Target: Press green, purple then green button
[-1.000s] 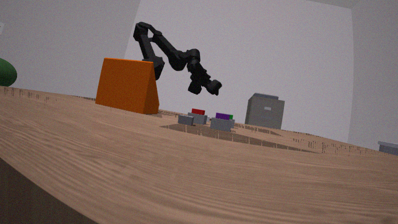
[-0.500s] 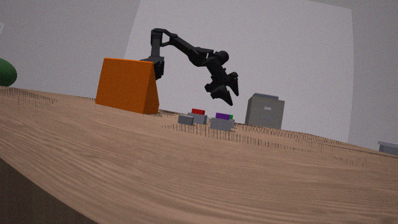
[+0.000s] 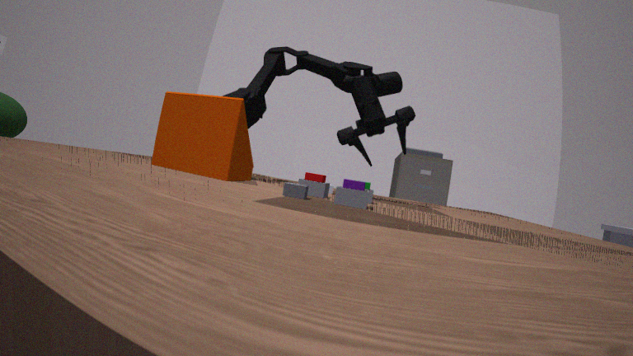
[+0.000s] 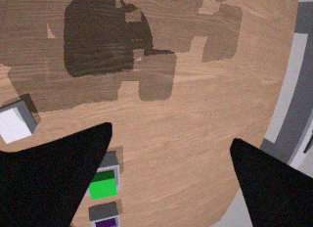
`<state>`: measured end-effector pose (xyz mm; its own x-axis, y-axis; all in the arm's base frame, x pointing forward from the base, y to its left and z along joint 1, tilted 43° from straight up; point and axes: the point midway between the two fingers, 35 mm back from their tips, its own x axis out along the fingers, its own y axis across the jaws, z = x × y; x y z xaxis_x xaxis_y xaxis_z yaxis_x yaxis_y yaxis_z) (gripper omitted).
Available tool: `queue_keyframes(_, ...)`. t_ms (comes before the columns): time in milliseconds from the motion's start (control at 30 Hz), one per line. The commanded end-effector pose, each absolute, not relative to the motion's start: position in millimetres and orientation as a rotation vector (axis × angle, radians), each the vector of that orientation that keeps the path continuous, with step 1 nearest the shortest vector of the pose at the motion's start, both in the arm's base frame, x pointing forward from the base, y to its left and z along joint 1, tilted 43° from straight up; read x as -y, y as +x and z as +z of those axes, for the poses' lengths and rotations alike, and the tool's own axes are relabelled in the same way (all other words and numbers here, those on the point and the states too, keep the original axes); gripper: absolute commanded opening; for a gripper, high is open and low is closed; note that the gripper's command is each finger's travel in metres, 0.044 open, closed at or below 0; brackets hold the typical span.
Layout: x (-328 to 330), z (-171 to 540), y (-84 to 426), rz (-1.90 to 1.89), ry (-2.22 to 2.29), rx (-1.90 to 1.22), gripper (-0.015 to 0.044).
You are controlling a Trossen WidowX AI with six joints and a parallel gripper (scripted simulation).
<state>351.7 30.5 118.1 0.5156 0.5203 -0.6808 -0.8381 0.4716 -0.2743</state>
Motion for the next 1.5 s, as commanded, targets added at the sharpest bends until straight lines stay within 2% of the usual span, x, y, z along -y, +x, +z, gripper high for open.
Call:
queue_keyframes(0, 27.2, 79.3, 329.0, 0.694, 0.115, -1.13, 0.04)
queue_keyframes(267, 63.2, 73.7, 301.6, 0.444, 0.706, -1.481, 0.04)
queue_keyframes(967, 63.2, 73.7, 301.6, 0.444, 0.706, -1.481, 0.04)
queue_keyframes(1167, 23.4, 30.2, 305.7, 0.446, 0.707, -1.48, 0.0242)
queue_keyframes(1433, 21.6, 28.4, 305.6, 0.446, 0.707, -1.48, 0.0033)
queue_keyframes(1467, 21.6, 28.4, 305.6, 0.446, 0.707, -1.48, 0.002)
